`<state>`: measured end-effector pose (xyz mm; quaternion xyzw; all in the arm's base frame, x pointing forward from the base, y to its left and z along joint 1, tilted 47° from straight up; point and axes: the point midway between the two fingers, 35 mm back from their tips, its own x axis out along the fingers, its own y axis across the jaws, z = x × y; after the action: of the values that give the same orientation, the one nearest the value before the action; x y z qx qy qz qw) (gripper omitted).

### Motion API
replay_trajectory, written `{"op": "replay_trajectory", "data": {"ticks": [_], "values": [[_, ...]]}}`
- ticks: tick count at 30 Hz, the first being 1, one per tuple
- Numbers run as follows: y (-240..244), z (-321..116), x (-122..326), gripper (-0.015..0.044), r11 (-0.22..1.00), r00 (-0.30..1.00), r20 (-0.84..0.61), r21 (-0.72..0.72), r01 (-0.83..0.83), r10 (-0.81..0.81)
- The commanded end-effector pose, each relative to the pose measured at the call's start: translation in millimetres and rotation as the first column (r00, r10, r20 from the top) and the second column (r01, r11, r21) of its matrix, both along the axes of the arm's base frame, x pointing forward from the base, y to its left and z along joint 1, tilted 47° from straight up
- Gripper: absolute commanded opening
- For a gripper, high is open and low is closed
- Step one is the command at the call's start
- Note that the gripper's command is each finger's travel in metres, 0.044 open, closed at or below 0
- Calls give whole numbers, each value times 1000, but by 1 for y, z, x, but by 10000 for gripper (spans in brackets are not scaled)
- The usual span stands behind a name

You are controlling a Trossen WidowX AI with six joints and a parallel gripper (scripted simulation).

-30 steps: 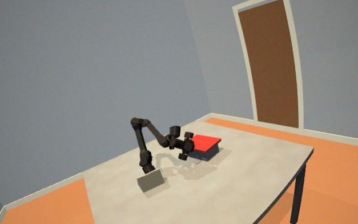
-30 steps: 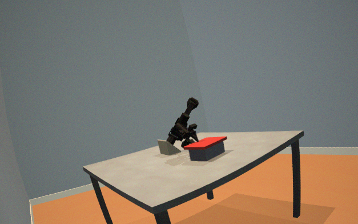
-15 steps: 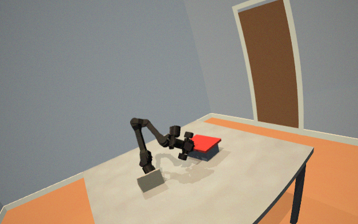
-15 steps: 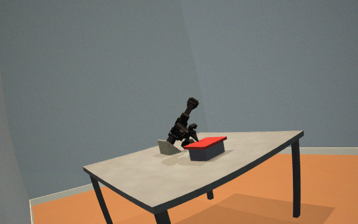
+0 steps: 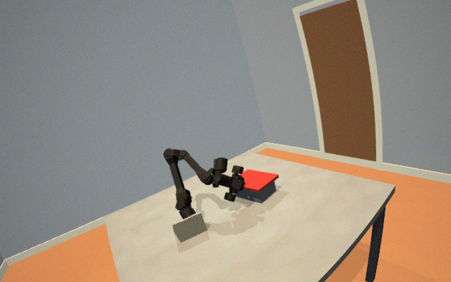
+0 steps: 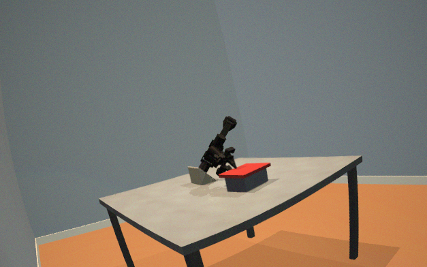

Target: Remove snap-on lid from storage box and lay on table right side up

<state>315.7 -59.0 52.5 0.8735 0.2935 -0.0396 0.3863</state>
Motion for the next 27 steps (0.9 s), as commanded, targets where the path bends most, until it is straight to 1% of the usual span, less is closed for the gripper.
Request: {"op": "replay_trajectory", "data": {"ticks": [1, 27], "values": [[-3, 2, 0, 0, 1000, 1000, 8, -2, 1, -1], [-6, 6, -2, 0, 1000, 1000, 8, -2, 1, -1]]}}
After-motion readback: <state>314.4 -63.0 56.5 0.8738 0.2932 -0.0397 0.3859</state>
